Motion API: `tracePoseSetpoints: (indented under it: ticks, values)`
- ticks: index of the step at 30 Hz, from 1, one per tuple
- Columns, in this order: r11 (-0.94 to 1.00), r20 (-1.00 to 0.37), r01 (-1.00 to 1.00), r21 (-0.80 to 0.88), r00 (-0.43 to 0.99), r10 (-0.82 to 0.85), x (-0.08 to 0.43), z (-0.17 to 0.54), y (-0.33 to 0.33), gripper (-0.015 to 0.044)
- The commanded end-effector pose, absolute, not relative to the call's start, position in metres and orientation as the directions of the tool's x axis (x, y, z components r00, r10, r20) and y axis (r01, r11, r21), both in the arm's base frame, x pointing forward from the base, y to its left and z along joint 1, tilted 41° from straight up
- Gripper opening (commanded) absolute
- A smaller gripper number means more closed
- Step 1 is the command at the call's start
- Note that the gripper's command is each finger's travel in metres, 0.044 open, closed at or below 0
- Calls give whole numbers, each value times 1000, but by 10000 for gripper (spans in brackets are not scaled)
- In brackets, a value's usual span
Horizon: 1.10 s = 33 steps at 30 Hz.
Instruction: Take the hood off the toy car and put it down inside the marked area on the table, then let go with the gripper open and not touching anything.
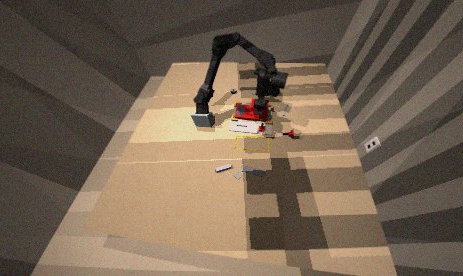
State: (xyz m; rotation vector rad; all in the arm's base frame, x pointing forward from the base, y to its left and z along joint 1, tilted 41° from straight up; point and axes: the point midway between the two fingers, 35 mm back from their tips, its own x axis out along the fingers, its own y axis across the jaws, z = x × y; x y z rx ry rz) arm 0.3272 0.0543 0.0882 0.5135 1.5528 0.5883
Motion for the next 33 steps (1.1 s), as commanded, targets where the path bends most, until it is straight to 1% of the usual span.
tracePoseSetpoints:
  ticks: [1,14,26,33]
  values:
    - [778,-777,5,628,-53,627,334,74,31,0]
    - [783,-782,-17,622,-50,621,338,25,-36,0]
    - [772,-773,-48,634,-49,633,324,-24,-99,0]
    - [769,-771,-52,637,-49,635,321,-31,-106,0]
